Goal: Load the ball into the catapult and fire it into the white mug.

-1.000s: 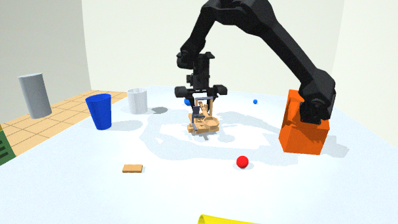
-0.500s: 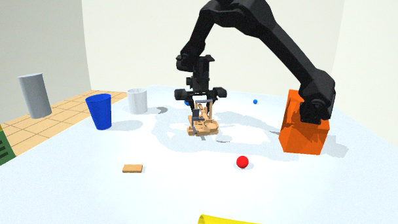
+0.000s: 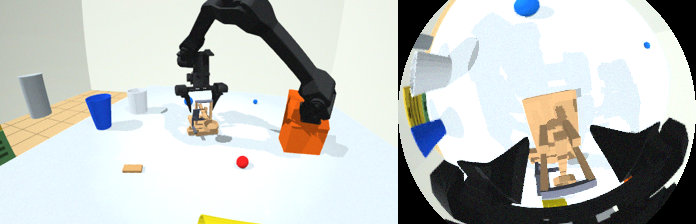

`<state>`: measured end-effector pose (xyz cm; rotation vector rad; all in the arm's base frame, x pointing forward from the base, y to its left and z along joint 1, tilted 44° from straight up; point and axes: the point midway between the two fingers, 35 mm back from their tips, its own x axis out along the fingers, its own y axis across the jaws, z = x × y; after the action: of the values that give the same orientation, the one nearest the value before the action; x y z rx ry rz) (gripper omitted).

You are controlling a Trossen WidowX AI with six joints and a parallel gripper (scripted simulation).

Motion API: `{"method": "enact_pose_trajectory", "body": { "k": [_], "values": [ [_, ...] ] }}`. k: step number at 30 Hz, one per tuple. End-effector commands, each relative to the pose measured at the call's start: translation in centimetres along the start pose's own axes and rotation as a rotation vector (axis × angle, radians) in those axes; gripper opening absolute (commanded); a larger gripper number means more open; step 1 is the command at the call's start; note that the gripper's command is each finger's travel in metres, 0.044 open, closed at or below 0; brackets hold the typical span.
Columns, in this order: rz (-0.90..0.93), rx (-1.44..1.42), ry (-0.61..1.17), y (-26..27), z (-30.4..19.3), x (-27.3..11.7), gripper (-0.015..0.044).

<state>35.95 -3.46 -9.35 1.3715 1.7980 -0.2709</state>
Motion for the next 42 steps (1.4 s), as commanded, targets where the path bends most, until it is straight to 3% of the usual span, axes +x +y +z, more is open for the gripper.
{"method": "enact_pose_trajectory", "body": {
  "k": [1,4,6,14,19,42],
  "values": [
    [0.017,-0.010,-0.028,0.1,0.5,-5.8,0.0440],
    [0.017,-0.010,-0.026,-0.1,0.2,-8.3,0.0440],
    [0.023,0.001,-0.027,0.0,0.5,-6.5,0.0440],
    [0.026,-0.009,-0.024,-0.2,0.2,-7.8,0.0440],
    [0.027,-0.010,-0.023,-0.1,0.2,-3.4,0.0440],
    [0.028,-0.010,-0.023,0.1,0.3,-0.3,0.0440]
  ]
}}
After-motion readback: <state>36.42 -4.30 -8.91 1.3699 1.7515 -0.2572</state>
